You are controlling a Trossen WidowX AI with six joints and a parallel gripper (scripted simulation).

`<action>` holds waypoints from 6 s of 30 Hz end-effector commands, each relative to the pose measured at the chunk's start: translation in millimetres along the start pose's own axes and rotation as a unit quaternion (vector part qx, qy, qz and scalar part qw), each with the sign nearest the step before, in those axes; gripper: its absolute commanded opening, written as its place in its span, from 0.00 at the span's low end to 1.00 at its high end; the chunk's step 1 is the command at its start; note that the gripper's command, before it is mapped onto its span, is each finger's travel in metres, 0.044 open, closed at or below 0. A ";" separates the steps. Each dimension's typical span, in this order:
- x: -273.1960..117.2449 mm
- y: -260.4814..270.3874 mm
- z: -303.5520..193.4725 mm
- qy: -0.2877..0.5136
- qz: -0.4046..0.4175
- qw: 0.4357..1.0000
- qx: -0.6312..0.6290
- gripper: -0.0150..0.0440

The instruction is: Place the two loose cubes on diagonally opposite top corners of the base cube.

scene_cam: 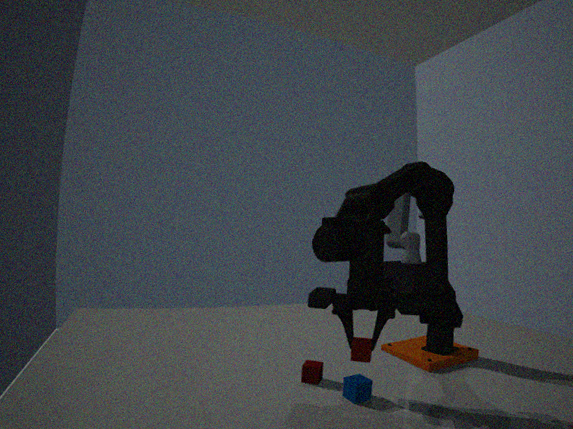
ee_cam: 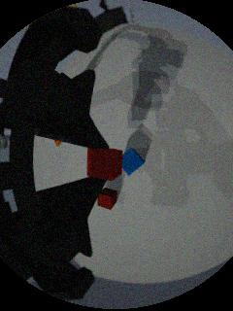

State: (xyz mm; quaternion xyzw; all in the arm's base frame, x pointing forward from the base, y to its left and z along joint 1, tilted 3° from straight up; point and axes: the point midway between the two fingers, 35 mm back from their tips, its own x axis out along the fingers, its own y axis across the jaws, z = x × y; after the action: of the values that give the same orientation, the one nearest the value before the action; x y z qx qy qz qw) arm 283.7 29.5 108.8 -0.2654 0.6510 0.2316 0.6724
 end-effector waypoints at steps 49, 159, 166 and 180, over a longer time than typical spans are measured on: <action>20.1 -0.1 -0.1 0.000 0.000 1.000 0.002 0.60; -15.7 -94.2 -24.5 0.002 -0.006 1.000 0.010 0.43; -38.1 -91.7 -26.3 0.002 -0.006 1.000 0.010 0.43; -42.8 -71.0 -7.3 0.001 -0.005 1.000 0.009 0.43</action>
State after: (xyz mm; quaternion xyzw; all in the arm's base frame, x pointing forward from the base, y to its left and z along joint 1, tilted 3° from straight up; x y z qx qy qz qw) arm 322.7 -34.8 156.6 -0.2639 0.6521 0.2238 0.6746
